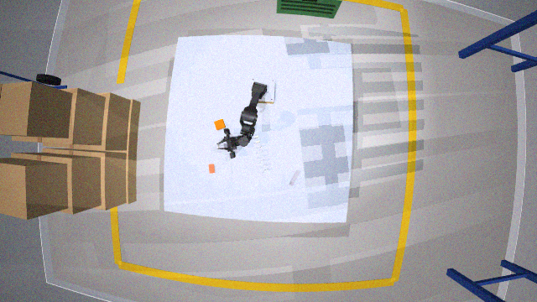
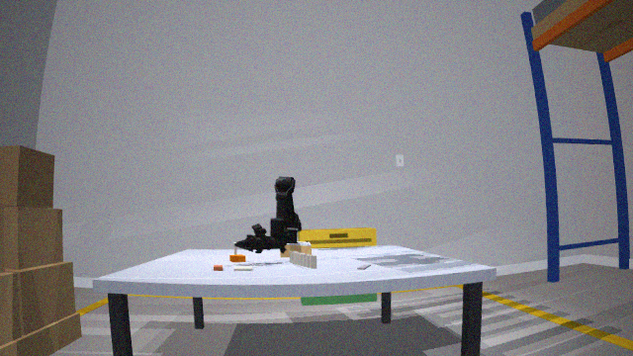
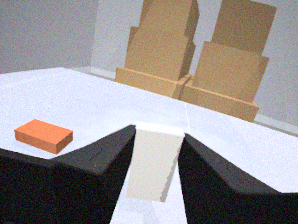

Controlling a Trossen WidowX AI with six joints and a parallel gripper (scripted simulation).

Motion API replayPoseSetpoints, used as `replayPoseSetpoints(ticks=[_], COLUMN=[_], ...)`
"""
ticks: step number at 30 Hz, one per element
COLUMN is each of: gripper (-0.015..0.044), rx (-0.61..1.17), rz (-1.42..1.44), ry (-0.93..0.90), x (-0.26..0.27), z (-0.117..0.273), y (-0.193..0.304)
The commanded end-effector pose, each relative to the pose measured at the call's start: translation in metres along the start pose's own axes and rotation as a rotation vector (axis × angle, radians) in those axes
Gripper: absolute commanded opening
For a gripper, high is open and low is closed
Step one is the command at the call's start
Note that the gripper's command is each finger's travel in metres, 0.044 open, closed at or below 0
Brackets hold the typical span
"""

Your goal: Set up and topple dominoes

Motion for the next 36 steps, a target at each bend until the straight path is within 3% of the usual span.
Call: replayPoseSetpoints(ticks=[1, 19, 31, 36], gripper=[0.0107, 0.0107, 0.0422, 0.044], rx=[0.001, 0.007, 0.007, 0.007], rz=[0.01, 0.024, 0.024, 0.024], ry=[0.003, 0.002, 0.002, 0.002], x=[0.003, 0.005, 0.005, 0.004], z=[0.0, 0.0, 0.0, 0.0], y=[0.016, 0.039, 0.039, 0.032])
Point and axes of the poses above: the point midway between the two fingers, 35 mm back from their tips, its own z axis back along the fingers, its own x axis across the jaws, y = z × x, the point moved 6 cm from there along z, back along the fingers, and after that the axes turned 11 degrees about z, right-handed, at the moved point
